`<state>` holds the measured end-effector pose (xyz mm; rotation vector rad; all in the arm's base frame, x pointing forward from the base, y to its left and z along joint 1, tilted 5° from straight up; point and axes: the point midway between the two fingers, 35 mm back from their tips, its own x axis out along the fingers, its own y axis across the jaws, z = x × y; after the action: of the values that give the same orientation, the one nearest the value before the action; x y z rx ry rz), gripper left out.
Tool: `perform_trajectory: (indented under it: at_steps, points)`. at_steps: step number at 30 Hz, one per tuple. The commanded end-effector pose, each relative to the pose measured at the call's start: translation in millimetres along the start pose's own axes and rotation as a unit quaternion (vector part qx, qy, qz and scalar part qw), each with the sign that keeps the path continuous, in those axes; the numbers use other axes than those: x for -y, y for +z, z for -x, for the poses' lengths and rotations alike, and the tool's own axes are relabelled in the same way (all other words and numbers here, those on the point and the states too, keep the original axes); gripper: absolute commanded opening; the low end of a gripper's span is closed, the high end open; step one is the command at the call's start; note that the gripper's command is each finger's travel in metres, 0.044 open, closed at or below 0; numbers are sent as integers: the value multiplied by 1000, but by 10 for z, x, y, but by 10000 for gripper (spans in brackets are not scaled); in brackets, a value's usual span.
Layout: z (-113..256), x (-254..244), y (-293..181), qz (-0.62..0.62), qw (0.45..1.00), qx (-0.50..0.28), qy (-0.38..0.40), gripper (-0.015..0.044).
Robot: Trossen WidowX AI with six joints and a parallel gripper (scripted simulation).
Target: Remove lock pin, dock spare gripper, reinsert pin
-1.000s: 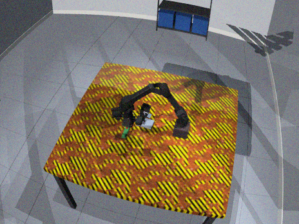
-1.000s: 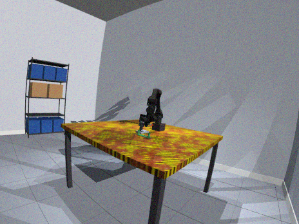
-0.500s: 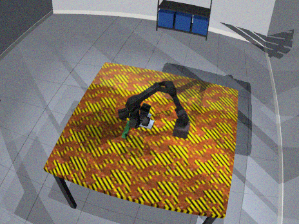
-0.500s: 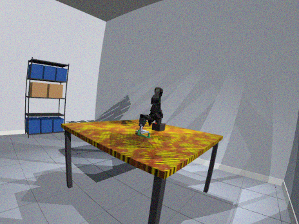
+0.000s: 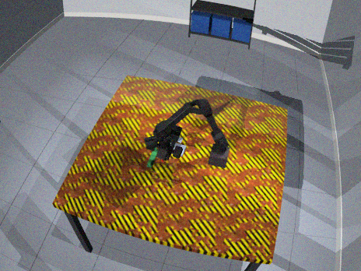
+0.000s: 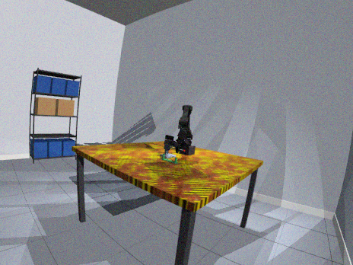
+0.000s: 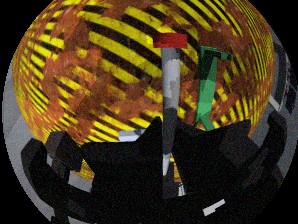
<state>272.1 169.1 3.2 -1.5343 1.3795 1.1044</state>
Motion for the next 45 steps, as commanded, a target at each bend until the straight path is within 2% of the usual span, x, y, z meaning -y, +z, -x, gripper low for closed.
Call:
perform_trajectory:
  at_steps: [1, 45]
  points:
    - [-118, -18, 33, -1, 1000, 2, 0, 0]
    - [-177, -13, -288, 1, 1000, 2, 10, 0]
